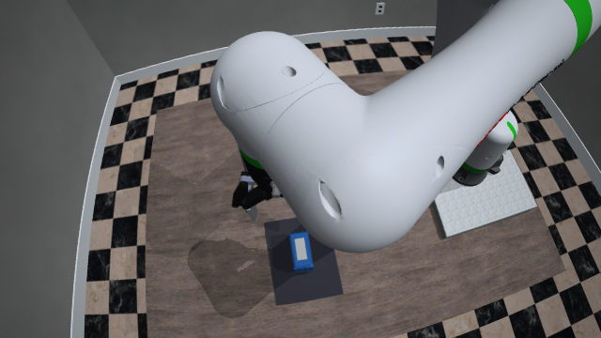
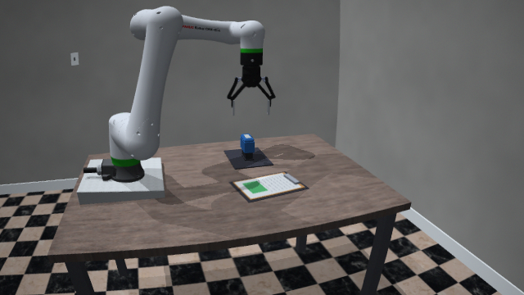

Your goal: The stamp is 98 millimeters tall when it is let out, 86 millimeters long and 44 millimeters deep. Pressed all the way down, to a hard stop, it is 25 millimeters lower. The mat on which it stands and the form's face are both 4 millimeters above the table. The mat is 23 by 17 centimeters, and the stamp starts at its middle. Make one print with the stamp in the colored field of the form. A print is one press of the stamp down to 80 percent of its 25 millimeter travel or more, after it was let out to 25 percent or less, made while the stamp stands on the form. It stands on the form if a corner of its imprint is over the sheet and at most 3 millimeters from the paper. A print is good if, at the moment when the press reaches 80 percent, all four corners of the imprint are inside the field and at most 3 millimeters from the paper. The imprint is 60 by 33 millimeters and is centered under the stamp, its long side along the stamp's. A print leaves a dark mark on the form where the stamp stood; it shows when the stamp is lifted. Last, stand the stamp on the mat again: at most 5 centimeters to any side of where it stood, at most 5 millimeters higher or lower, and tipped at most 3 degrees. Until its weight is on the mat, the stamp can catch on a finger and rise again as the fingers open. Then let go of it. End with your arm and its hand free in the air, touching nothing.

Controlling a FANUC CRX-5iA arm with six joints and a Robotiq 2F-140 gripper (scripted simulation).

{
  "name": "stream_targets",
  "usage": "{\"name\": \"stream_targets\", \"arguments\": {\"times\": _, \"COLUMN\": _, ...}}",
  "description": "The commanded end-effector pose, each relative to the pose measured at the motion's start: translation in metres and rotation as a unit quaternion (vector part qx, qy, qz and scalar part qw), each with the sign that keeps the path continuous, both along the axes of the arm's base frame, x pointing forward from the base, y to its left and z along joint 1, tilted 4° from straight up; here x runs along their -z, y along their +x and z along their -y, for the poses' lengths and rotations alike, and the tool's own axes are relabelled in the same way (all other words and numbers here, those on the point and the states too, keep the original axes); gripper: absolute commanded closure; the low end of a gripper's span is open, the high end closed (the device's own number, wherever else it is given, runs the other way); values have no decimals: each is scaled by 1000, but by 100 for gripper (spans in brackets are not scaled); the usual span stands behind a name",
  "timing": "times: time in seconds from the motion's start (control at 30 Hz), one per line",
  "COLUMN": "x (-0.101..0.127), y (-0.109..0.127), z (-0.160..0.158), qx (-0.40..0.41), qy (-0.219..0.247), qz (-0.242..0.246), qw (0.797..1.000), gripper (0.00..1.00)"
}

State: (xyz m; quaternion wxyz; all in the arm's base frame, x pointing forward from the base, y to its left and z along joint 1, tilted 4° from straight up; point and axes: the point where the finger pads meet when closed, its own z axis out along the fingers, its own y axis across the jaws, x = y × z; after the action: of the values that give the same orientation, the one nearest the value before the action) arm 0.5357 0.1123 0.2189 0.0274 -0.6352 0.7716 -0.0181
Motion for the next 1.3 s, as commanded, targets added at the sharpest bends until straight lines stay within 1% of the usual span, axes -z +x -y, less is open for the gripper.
{"name": "stream_targets", "arguments": {"times": 0.0, "x": 1, "y": -5, "z": 70, "qx": 139, "qy": 9, "qz": -1, "qw": 990, "gripper": 0}}
{"name": "stream_targets", "arguments": {"times": 0.13, "x": 2, "y": -20, "z": 126, "qx": 253, "qy": 17, "qz": -4, "qw": 967, "gripper": 0}}
{"name": "stream_targets", "arguments": {"times": 0.2, "x": 3, "y": -27, "z": 154, "qx": 310, "qy": 21, "qz": -5, "qw": 951, "gripper": 0}}
{"name": "stream_targets", "arguments": {"times": 0.3, "x": 4, "y": -37, "z": 196, "qx": 391, "qy": 26, "qz": -5, "qw": 920, "gripper": 0}}
{"name": "stream_targets", "arguments": {"times": 0.37, "x": 4, "y": -37, "z": 196, "qx": 391, "qy": 26, "qz": -5, "qw": 920, "gripper": 0}}
{"name": "stream_targets", "arguments": {"times": 0.4, "x": 5, "y": -46, "z": 236, "qx": 466, "qy": 31, "qz": -3, "qw": 884, "gripper": 0}}
{"name": "stream_targets", "arguments": {"times": 0.43, "x": 6, "y": -48, "z": 246, "qx": 485, "qy": 33, "qz": -3, "qw": 874, "gripper": 0}}
{"name": "stream_targets", "arguments": {"times": 0.47, "x": 12, "y": -49, "z": 255, "qx": 500, "qy": 34, "qz": -2, "qw": 865, "gripper": 0}}
{"name": "stream_targets", "arguments": {"times": 0.5, "x": 26, "y": -48, "z": 265, "qx": 500, "qy": 34, "qz": -2, "qw": 865, "gripper": 0}}
{"name": "stream_targets", "arguments": {"times": 0.53, "x": 47, "y": -46, "z": 268, "qx": 500, "qy": 34, "qz": -2, "qw": 865, "gripper": 0}}
{"name": "stream_targets", "arguments": {"times": 0.57, "x": 65, "y": -44, "z": 265, "qx": 500, "qy": 34, "qz": -2, "qw": 865, "gripper": 0}}
{"name": "stream_targets", "arguments": {"times": 0.67, "x": 97, "y": -45, "z": 265, "qx": 500, "qy": 34, "qz": -2, "qw": 865, "gripper": 0}}
{"name": "stream_targets", "arguments": {"times": 0.7, "x": 110, "y": -43, "z": 267, "qx": 500, "qy": 34, "qz": -2, "qw": 865, "gripper": 0}}
{"name": "stream_targets", "arguments": {"times": 1.27, "x": 110, "y": -43, "z": 267, "qx": 500, "qy": 34, "qz": -2, "qw": 865, "gripper": 0}}
